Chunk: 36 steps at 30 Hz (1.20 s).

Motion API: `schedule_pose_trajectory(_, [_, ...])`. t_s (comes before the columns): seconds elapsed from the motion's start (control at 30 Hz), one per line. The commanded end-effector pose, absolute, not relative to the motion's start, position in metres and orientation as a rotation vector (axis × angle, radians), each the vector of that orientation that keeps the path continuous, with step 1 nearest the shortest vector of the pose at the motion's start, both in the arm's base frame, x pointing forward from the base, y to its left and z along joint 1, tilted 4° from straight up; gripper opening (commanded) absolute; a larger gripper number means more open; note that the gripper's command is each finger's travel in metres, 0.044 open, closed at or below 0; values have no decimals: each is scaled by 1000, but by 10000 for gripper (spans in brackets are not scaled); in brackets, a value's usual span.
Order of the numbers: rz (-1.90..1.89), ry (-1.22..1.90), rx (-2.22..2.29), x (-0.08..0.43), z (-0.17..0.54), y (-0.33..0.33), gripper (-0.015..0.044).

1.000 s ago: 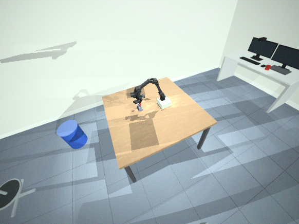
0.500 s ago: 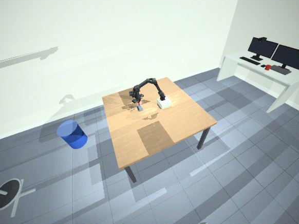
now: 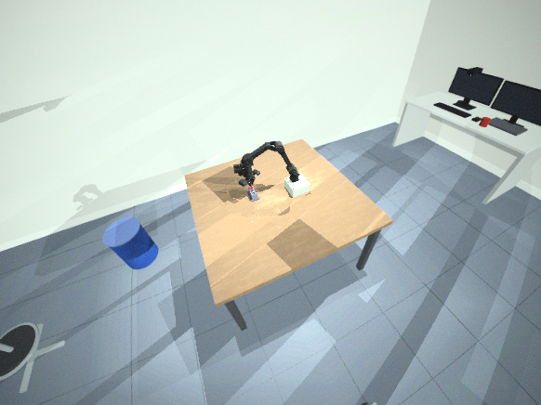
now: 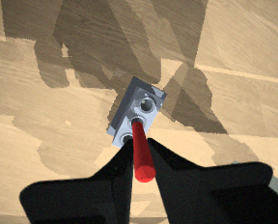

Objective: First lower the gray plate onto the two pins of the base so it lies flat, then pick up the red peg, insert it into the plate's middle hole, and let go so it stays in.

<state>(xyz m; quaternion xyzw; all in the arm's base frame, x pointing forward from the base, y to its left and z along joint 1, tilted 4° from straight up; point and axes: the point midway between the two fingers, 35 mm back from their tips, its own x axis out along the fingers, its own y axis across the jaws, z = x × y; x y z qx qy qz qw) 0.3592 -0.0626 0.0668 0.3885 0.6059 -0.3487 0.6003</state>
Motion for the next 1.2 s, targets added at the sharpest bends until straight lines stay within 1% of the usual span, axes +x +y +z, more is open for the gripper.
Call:
schedule_pose_trajectory(0.0, [-803,1406,900,360,67,-62,0])
schedule_pose_trajectory(1.17, [-807,1404,900,359,52,-62,0])
